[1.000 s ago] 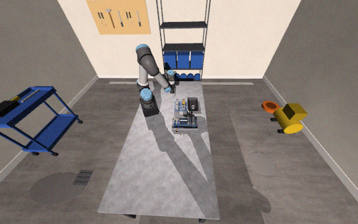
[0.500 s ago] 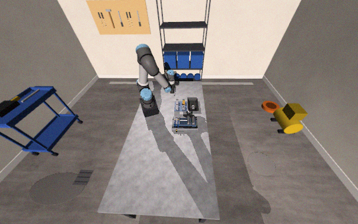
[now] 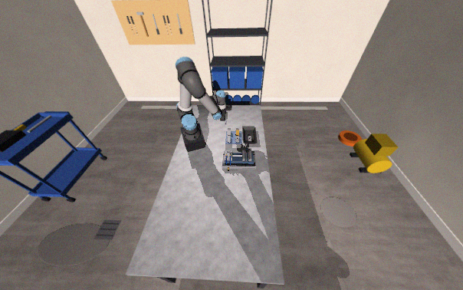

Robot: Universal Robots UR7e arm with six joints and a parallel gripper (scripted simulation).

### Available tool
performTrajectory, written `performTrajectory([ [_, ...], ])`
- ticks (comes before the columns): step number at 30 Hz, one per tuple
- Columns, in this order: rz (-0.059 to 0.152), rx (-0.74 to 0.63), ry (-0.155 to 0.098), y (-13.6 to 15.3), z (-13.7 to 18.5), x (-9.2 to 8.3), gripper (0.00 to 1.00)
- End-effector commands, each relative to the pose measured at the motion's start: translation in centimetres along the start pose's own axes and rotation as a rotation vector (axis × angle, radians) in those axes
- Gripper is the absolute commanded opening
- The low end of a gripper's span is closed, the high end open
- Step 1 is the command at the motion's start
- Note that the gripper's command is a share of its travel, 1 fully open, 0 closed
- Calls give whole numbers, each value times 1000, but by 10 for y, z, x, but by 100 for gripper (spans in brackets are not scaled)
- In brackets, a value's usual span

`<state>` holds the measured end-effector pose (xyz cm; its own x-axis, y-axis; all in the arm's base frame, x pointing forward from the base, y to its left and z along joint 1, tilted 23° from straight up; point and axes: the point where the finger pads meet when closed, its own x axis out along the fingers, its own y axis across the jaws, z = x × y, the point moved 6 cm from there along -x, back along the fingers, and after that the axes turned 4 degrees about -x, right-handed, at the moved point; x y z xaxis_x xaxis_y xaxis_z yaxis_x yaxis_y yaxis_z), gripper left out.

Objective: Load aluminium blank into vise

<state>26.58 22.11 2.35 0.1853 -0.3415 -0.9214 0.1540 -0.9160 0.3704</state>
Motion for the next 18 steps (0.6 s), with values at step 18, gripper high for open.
performTrajectory([
  [18, 0, 0, 1, 0, 0, 14, 0],
])
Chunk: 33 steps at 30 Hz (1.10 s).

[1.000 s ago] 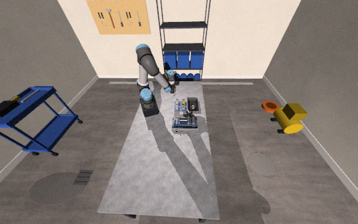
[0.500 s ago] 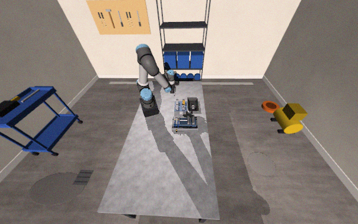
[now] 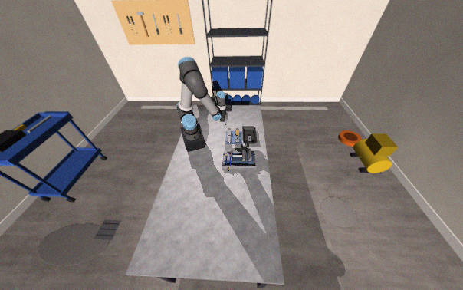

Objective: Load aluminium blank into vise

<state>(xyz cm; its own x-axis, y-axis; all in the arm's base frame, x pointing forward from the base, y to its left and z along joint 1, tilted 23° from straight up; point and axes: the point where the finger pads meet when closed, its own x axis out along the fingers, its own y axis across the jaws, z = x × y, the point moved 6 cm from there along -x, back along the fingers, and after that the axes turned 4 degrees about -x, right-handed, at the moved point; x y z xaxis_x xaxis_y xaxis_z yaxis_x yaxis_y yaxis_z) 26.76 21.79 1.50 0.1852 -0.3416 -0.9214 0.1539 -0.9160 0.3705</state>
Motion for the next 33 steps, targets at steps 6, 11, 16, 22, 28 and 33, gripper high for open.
performTrajectory([
  [6, -1, 0, 1, 0, 0, 16, 0],
  [11, -1, 0, 1, 0, 0, 27, 0],
  [16, -1, 0, 1, 0, 0, 33, 0],
  [22, -1, 0, 1, 0, 0, 44, 0],
  [28, -1, 0, 1, 0, 0, 53, 0],
  [33, -1, 0, 1, 0, 0, 55, 0],
])
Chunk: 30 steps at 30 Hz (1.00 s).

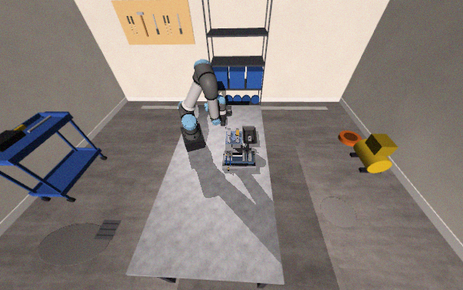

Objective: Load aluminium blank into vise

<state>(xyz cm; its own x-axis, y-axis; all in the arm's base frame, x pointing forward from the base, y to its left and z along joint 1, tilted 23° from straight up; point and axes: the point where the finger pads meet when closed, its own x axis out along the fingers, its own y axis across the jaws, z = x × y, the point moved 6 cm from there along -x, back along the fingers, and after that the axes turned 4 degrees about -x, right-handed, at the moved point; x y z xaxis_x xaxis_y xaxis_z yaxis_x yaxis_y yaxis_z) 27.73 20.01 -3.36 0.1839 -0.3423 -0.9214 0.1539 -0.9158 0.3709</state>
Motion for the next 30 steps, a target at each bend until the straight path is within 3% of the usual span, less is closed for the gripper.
performTrajectory([
  [1, -1, 0, 3, 0, 0, 4, 0],
  [30, -1, 0, 3, 0, 0, 6, 0],
])
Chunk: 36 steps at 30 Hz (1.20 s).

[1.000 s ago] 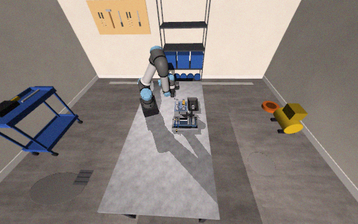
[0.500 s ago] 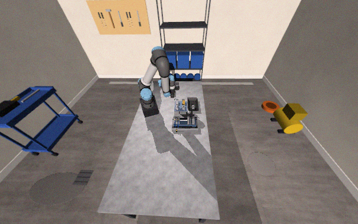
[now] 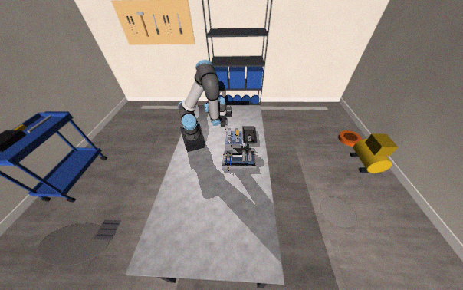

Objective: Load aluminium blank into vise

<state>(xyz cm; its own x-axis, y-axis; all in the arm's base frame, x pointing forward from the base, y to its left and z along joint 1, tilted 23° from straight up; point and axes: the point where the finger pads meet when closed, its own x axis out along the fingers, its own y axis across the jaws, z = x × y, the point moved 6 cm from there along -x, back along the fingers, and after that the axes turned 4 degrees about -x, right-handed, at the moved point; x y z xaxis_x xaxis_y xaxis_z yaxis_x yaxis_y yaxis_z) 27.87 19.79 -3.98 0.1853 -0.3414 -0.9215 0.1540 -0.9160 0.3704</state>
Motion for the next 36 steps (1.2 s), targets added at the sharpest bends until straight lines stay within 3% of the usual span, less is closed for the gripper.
performTrajectory([
  [1, 0, 0, 1, 0, 0, 0, 0],
  [23, 0, 0, 1, 0, 0, -1, 0],
  [36, 0, 0, 1, 0, 0, -16, 0],
])
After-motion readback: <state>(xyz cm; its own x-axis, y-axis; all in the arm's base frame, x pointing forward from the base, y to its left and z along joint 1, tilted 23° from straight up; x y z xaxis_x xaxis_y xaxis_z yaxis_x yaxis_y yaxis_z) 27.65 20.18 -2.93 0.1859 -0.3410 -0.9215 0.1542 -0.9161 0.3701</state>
